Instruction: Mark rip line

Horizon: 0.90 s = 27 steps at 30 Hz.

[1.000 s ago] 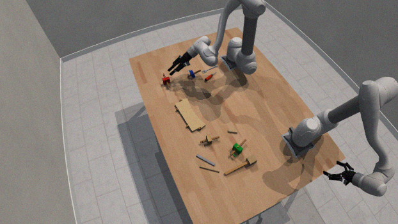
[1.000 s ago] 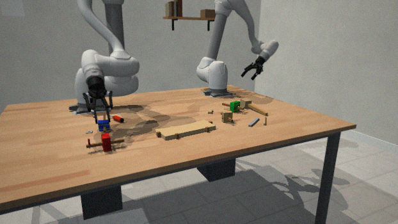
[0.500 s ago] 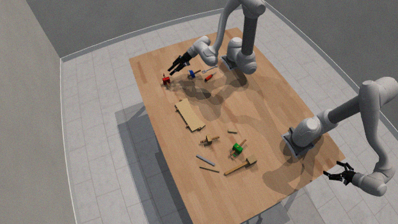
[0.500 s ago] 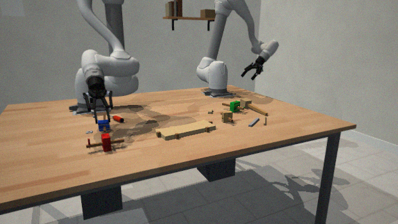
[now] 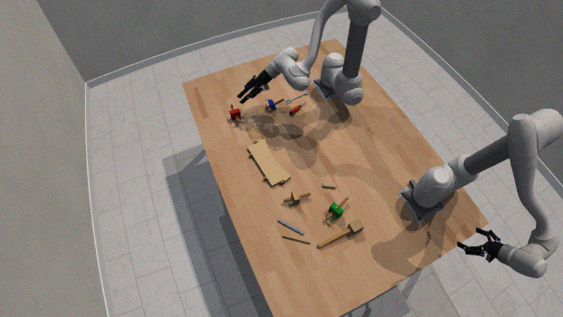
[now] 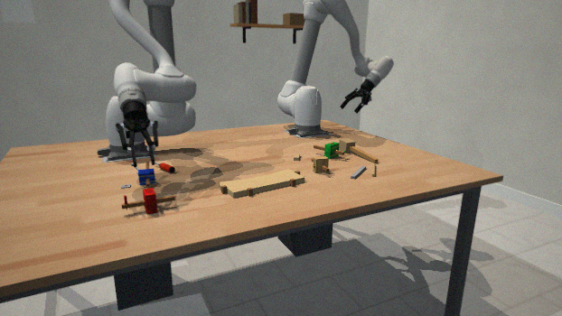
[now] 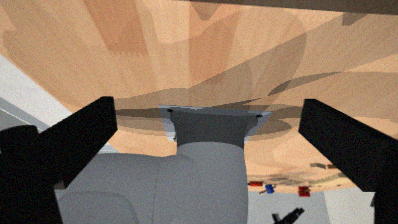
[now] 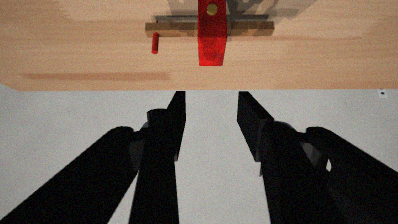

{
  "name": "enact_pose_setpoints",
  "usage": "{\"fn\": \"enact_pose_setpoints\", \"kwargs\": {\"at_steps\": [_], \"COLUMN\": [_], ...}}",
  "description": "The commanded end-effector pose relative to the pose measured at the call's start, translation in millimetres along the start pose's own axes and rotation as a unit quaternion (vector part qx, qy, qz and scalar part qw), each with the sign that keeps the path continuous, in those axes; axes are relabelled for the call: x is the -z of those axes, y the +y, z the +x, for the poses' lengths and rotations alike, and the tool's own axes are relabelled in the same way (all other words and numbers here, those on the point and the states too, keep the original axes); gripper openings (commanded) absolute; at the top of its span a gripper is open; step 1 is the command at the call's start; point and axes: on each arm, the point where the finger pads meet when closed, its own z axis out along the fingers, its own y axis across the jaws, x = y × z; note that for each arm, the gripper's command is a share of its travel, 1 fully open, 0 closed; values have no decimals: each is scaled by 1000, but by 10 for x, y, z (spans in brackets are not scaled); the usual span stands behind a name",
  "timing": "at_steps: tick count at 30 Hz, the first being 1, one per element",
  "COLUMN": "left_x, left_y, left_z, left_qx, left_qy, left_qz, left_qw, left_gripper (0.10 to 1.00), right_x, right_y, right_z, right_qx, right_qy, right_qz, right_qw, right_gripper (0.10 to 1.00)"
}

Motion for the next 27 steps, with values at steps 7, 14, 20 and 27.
{"fn": "enact_pose_setpoints", "kwargs": {"at_steps": [7, 14, 20, 27], "left_x": [-21, -21, -21, -21], "left_y": [-30, -30, -30, -30], "left_z": [-45, -45, -45, -45], "left_qx": [1, 1, 1, 1], "left_qy": [-4, -4, -4, -4], "left_qz": [0, 0, 0, 0], "left_qw": [1000, 1000, 1000, 1000], "left_gripper": [1000, 1000, 1000, 1000], "right_x": [275, 369, 419, 469], "right_y": [1, 5, 7, 9], "right_z": [-449, -576, -643, -707], "right_qx": [1, 0, 0, 0], "right_qy": [-3, -3, -3, -2], "right_qz": [-3, -3, -4, -4], "right_qw": [1000, 1000, 1000, 1000], "right_gripper": [372, 372, 372, 372]}}
